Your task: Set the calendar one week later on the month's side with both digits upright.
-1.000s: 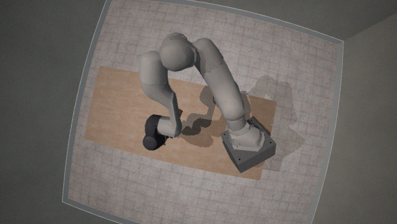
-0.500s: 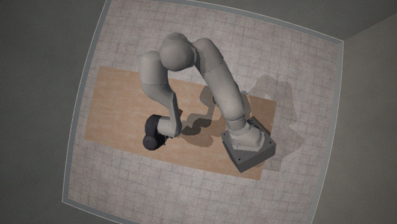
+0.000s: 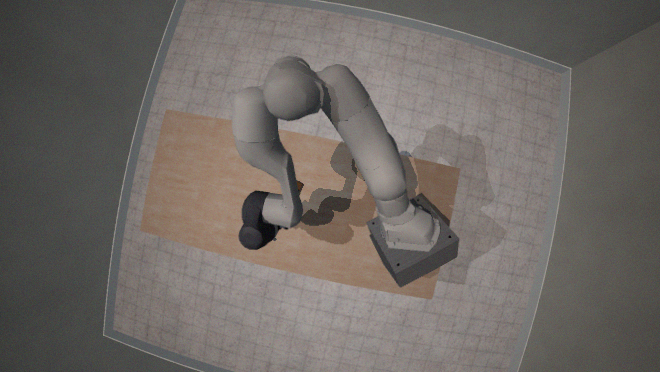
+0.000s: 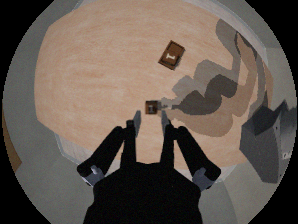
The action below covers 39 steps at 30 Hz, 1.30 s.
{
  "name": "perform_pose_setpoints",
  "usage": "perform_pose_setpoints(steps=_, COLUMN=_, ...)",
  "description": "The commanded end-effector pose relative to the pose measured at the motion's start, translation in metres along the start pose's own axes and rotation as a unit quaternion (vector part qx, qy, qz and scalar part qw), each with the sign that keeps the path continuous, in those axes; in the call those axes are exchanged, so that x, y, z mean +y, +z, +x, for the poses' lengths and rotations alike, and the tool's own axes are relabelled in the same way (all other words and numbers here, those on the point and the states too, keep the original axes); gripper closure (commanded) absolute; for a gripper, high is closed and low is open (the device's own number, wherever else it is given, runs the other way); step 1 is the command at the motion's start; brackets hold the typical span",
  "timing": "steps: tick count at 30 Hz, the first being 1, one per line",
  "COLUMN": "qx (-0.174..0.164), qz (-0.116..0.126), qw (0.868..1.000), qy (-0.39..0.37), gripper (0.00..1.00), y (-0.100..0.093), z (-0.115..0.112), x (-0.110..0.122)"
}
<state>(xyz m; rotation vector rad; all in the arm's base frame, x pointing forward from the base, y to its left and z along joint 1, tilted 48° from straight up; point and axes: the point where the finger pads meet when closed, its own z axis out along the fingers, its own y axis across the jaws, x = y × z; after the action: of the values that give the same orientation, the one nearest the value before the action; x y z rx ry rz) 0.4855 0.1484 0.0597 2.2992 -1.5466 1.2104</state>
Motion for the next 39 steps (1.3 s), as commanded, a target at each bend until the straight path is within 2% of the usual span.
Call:
perform_pose_setpoints(steps=1, qx=-0.001, qz=0.001, qw=1.000, qy=0.006, gripper=0.71, y=0.006, z=0.000, x=-0.001)
perform_pose_setpoints(steps=23, qx=-0.001, qz=0.001, qw=1.000, qy=0.006, gripper=0.71, y=0.035, z=0.000, x=-0.001)
perform_pose_setpoints(steps=39, qx=-0.001, qz=0.001, qw=1.000, qy=0.006, gripper=0.71, y=0.041, z=0.000, x=-0.001)
